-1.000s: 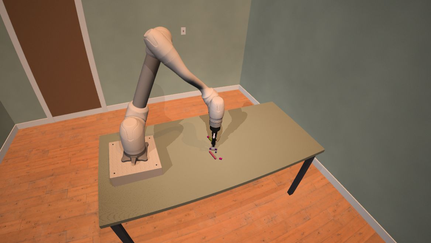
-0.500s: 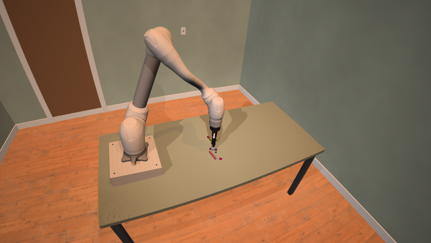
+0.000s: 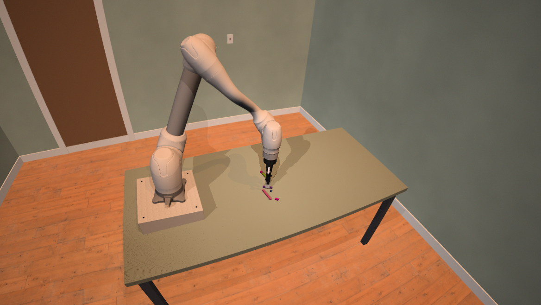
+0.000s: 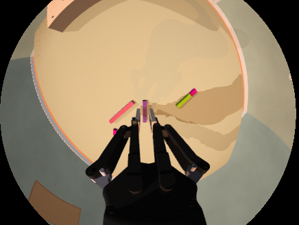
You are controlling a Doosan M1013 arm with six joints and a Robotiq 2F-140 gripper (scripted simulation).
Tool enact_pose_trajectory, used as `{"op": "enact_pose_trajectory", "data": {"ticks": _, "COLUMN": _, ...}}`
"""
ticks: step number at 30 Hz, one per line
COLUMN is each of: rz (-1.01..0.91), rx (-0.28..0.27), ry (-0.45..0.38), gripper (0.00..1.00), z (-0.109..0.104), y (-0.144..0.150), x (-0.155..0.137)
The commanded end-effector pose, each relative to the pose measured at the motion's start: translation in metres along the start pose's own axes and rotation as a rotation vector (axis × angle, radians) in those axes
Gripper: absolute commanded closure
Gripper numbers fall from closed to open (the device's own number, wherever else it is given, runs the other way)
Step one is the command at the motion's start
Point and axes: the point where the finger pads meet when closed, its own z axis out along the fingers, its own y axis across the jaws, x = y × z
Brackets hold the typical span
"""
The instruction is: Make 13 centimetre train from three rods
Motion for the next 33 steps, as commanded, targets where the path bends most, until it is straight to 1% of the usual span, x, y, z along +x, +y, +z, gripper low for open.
{"op": "enact_pose_trajectory", "data": {"ticks": 1, "rz": 0.000, "rx": 0.000, "ry": 0.000, "gripper": 0.85, "z": 0.000, "y": 0.000, "x": 0.000}}
{"op": "enact_pose_trajectory", "data": {"ticks": 9, "rz": 0.000, "rx": 0.000, "ry": 0.000, "gripper": 0.85, "z": 0.001, "y": 0.000, "x": 0.000}}
{"op": "enact_pose_trajectory", "data": {"ticks": 23, "rz": 0.000, "rx": 0.000, "ry": 0.000, "gripper": 0.85, "z": 0.014, "y": 0.000, "x": 0.000}}
{"op": "enact_pose_trajectory", "data": {"ticks": 33, "rz": 0.000, "rx": 0.000, "ry": 0.000, "gripper": 0.85, "z": 0.017, "y": 0.000, "x": 0.000}}
